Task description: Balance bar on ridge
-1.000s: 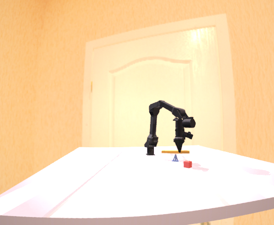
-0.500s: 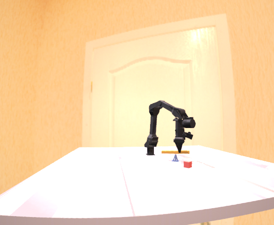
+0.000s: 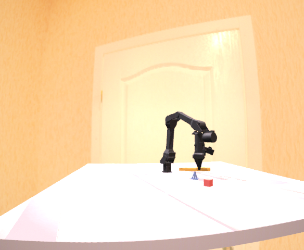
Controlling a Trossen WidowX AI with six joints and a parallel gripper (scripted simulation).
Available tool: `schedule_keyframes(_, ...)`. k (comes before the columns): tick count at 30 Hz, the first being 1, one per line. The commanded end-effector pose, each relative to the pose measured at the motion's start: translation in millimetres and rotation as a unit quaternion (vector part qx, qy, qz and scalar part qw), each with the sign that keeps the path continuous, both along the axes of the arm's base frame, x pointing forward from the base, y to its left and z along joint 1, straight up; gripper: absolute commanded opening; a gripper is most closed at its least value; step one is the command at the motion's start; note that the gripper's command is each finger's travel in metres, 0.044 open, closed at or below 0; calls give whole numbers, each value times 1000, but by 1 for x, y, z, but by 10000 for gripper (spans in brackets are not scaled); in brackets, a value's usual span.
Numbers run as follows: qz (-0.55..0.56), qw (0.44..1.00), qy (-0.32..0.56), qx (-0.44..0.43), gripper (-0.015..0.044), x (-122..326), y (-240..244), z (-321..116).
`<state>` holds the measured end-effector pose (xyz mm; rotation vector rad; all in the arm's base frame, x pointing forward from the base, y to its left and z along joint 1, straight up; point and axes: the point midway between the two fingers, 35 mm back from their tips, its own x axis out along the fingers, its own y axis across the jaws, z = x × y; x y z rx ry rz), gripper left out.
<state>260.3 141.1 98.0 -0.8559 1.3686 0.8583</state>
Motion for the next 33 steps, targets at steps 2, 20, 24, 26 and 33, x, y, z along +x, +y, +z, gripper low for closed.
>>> schedule_keyframes(2, -2, 1000, -1, -1, 0, 0, 0, -1)
schedule_keyframes(20, -2, 1000, -1, -1, 0, 0, 0, -2)
schedule_keyframes(24, -2, 1000, -1, -1, 0, 0, 0, -3)
schedule_keyframes(26, -2, 1000, -1, -1, 0, 0, 0, -3)
schedule_keyframes(33, -2, 1000, -1, -1, 0, 0, 0, -3)
